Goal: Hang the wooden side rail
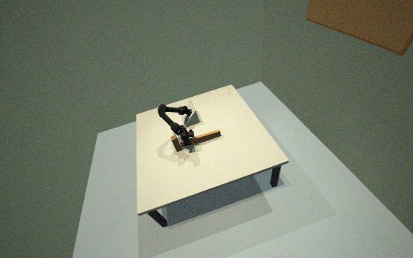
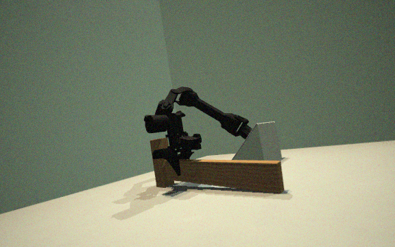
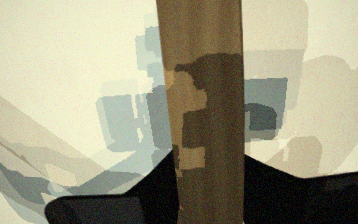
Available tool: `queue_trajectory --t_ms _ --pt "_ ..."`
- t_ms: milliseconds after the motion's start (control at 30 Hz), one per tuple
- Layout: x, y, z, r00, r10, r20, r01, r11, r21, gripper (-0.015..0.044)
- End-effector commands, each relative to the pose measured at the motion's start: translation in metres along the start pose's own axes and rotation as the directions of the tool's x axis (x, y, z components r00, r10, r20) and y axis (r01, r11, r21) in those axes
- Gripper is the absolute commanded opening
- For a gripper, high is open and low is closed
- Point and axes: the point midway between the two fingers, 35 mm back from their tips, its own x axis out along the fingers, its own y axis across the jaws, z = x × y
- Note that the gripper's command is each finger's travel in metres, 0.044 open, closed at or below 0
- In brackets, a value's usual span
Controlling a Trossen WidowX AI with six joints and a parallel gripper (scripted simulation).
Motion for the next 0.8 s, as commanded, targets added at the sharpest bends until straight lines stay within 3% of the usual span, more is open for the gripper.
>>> queue_trajectory --t_ms 0,767 --pt "-0.0026 -0.0006 -0.002 1.0 -0.009 -0.002 0.009 1.0 0.002 0.0" --pt "-0.0034 -0.0025 -0.0046 1.0 -0.009 -0.003 0.009 1.0 0.002 0.0"
